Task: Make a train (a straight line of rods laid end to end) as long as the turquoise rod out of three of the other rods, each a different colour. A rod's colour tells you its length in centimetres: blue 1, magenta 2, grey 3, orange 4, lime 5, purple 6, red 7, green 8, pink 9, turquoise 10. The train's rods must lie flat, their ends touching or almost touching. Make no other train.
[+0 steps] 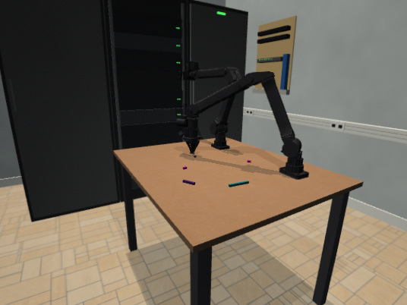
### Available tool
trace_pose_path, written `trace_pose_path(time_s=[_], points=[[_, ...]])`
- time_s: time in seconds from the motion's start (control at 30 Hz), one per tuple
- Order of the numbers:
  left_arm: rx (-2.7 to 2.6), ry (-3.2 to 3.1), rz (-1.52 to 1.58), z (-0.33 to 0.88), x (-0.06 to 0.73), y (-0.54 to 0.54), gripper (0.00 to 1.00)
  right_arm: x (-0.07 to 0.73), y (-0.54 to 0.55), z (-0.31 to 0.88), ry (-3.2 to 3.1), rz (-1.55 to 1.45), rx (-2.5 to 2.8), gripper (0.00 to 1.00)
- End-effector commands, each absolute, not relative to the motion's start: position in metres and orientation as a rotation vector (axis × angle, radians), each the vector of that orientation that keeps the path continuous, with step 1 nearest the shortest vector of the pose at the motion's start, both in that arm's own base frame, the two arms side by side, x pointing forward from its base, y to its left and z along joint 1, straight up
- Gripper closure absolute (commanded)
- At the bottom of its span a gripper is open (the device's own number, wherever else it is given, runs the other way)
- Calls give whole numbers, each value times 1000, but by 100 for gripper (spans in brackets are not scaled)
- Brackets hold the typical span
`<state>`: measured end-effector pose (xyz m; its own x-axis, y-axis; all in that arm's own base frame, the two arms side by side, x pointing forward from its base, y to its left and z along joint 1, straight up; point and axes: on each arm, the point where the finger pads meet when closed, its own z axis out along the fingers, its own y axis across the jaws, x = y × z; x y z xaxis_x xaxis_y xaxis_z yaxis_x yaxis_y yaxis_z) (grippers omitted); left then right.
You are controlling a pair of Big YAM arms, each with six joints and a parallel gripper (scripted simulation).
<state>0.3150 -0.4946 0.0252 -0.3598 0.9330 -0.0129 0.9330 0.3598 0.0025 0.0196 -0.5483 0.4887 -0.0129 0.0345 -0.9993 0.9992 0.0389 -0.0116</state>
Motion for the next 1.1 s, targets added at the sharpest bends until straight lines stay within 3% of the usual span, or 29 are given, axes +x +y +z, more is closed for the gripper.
trace_pose_path(time_s=[0.0, 1.07], points=[[1795, 2588, 5, 9, 313, -493, 96, 10, -545, 501, 1219, -1194, 1194, 0], [1774, 2603, 6, 9, 312, -494, 96, 10, -545, 501, 1219, -1194, 1194, 0]])
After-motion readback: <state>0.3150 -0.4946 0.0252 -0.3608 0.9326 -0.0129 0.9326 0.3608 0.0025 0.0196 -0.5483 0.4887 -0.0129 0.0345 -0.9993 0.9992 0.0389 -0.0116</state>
